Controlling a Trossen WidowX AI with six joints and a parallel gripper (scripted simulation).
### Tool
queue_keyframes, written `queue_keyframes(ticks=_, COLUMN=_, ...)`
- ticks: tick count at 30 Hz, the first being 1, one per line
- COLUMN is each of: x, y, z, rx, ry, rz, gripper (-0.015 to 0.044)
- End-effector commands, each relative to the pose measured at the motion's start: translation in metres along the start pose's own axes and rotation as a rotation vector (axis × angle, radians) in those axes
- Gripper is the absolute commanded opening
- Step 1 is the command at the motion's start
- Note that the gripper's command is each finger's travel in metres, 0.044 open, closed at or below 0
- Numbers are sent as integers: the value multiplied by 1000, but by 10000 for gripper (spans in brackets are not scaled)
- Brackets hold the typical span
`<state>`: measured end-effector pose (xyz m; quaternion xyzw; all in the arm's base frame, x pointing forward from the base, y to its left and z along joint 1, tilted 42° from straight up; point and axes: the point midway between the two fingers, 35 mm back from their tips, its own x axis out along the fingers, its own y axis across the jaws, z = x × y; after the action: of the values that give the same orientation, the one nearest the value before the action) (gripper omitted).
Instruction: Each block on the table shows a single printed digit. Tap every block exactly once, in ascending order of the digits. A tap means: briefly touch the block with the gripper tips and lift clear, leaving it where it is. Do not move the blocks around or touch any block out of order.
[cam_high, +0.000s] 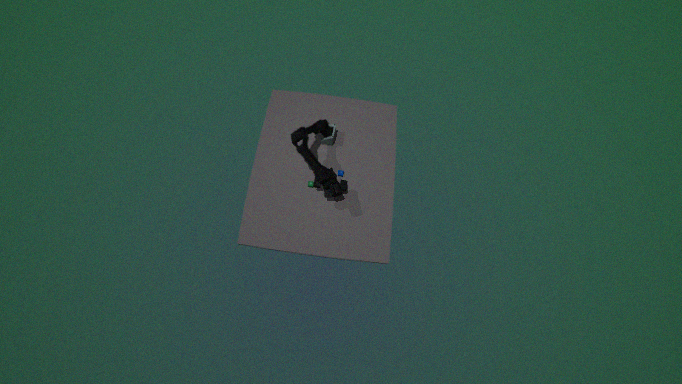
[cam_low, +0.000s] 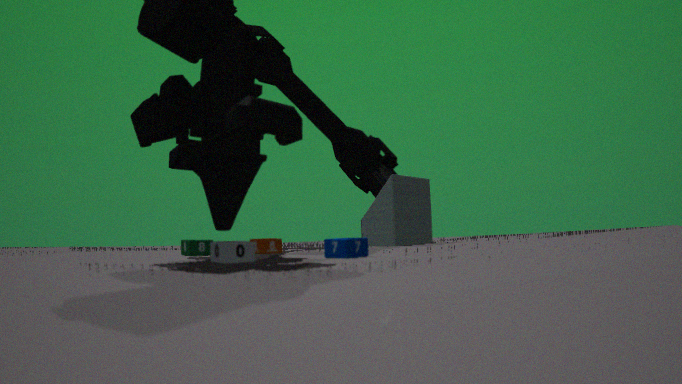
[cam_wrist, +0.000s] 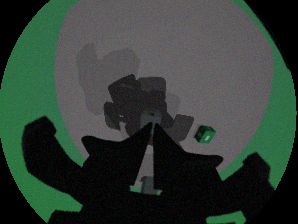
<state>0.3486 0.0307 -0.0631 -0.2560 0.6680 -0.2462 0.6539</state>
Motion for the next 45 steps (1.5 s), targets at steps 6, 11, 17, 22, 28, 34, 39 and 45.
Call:
queue_keyframes(ticks=6, x=15, y=0, z=-2, rx=-9, ry=3, rz=-6, gripper=20)
queue_keyframes(ticks=11, x=15, y=0, z=-2, rx=-9, ry=3, rz=-6, gripper=20)
queue_keyframes(ticks=17, x=-15, y=0, z=-2, rx=-9, ry=3, rz=-5, gripper=20)
queue_keyframes(ticks=22, x=-25, y=1, z=0, rx=-9, ry=3, rz=-4, gripper=20)
queue_keyframes(ticks=28, x=-96, y=1, z=-1, rx=-10, ry=4, rz=-2, gripper=20)
queue_keyframes(ticks=34, x=-97, y=-6, z=-6, rx=-10, ry=4, rz=-2, gripper=20)
queue_keyframes(ticks=39, x=-103, y=-53, z=-43, rx=-12, ry=6, rz=-4, gripper=20)
queue_keyframes(ticks=45, x=-98, y=-99, z=-98, rx=-14, ry=9, rz=-7, gripper=20)
